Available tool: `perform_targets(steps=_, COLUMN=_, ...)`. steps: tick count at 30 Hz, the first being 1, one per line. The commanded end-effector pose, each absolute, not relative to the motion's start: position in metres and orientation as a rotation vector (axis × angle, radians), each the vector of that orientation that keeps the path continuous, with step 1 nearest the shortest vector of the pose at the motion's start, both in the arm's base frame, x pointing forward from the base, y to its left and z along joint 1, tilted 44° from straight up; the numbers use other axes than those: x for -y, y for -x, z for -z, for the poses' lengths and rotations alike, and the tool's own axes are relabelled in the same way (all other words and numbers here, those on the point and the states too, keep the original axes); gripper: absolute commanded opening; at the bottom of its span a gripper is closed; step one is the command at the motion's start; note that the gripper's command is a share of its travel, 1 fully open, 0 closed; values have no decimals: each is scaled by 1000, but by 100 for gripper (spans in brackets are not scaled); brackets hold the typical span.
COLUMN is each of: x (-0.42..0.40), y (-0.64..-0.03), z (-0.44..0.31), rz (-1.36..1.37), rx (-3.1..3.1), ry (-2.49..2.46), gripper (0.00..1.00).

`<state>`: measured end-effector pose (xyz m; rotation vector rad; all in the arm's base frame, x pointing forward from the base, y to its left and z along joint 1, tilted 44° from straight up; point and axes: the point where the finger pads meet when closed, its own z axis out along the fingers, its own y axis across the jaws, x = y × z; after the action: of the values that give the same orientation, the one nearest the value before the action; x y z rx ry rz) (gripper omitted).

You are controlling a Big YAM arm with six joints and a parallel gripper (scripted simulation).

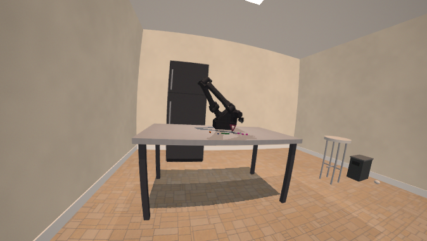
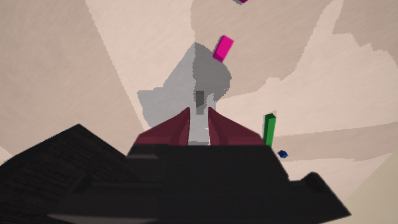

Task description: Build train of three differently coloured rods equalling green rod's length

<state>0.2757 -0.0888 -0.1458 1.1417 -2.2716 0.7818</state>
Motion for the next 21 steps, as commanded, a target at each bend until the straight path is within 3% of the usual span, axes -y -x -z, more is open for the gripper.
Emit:
perform_targets(steps=1, x=91, y=-288, z=139, rz=-800, rx=2301, ry=-1138, gripper=23)
perform_targets(steps=21, x=91, y=-293, z=139, rz=-804, rx=2304, ry=-1140, gripper=23)
